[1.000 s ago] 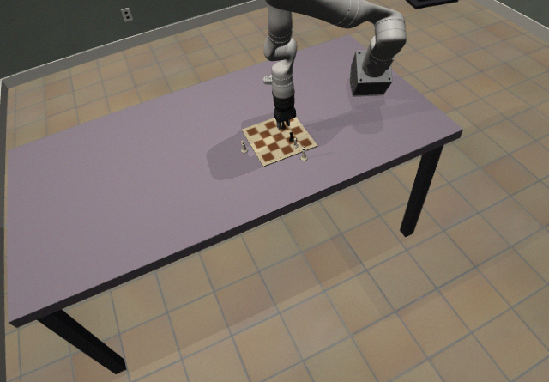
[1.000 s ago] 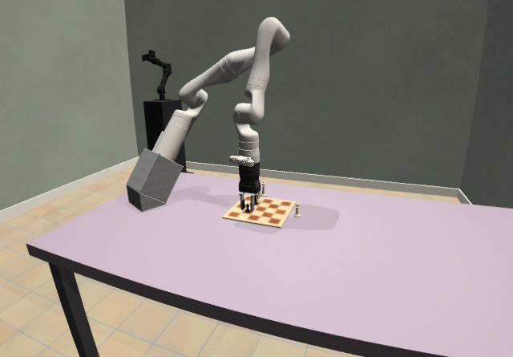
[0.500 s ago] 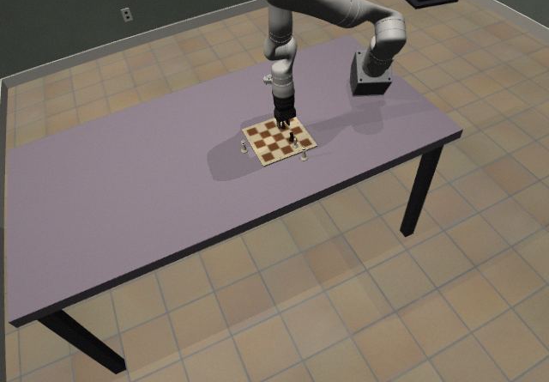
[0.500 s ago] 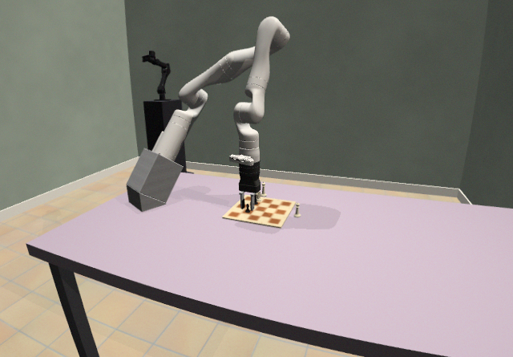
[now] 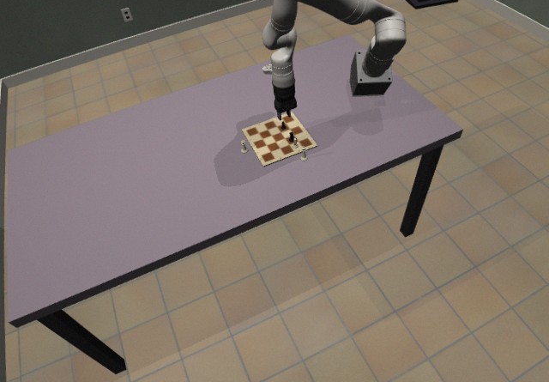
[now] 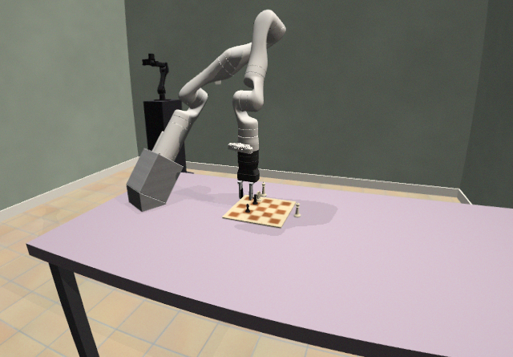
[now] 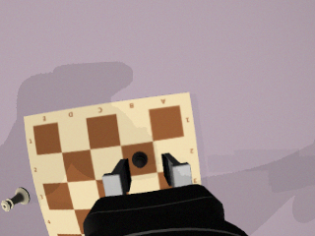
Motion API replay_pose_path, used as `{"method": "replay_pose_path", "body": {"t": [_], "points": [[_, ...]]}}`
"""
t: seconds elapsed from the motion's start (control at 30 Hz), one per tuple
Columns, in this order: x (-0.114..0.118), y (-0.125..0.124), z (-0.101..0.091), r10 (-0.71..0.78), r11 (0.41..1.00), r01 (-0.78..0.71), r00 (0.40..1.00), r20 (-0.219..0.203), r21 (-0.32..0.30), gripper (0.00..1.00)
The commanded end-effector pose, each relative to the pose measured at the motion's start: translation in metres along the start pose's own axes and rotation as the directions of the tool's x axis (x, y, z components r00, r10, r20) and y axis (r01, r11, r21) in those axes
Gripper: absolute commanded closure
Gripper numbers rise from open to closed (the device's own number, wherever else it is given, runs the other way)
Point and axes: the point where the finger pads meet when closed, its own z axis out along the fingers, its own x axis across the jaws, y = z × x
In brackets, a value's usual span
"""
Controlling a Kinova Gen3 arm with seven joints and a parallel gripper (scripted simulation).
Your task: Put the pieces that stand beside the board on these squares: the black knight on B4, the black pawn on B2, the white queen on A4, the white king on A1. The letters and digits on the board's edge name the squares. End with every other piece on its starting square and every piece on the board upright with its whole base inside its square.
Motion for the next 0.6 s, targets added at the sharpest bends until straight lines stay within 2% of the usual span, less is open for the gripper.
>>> {"method": "replay_pose_path", "body": {"t": [0.0, 0.13, 0.53, 0.57], "points": [[-0.007, -0.001, -0.021, -0.003, 1.0, 0.003, 1.0, 0.017, 0.004, 0.32], [-0.009, -0.001, -0.035, -0.006, 1.0, 0.006, 1.0, 0.019, 0.005, 0.32], [-0.005, -0.001, -0.045, -0.001, 1.0, 0.001, 1.0, 0.014, 0.003, 0.32], [-0.005, -0.001, -0.044, 0.0, 1.0, 0.0, 1.0, 0.013, 0.002, 0.0]]}}
